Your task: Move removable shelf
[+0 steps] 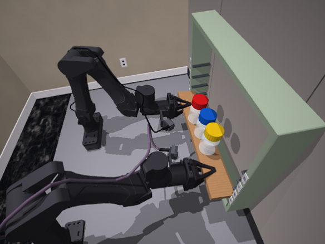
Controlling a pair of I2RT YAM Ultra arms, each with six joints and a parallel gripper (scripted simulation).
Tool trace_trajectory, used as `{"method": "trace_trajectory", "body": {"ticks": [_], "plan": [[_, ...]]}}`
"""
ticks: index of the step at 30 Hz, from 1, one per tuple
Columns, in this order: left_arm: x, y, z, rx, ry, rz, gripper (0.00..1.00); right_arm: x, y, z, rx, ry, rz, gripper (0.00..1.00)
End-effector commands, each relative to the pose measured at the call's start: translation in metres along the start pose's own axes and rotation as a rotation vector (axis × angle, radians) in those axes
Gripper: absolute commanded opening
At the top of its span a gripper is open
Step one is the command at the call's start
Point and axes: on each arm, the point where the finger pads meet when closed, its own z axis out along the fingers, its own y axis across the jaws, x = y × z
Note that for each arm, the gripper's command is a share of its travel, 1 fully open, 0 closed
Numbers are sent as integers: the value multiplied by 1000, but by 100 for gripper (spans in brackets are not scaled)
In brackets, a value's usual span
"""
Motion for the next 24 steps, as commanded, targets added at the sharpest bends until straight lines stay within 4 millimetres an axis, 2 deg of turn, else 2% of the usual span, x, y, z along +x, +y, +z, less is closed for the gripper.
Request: {"method": "trace_trajectory", "body": {"ticks": [1, 24], "plan": [[2, 50, 13, -142, 7, -14, 0, 3, -53, 13, 140, 8, 11, 0], [2, 57, 39, -142, 7, -14, 0, 3, -63, 38, 140, 8, 11, 0]]}}
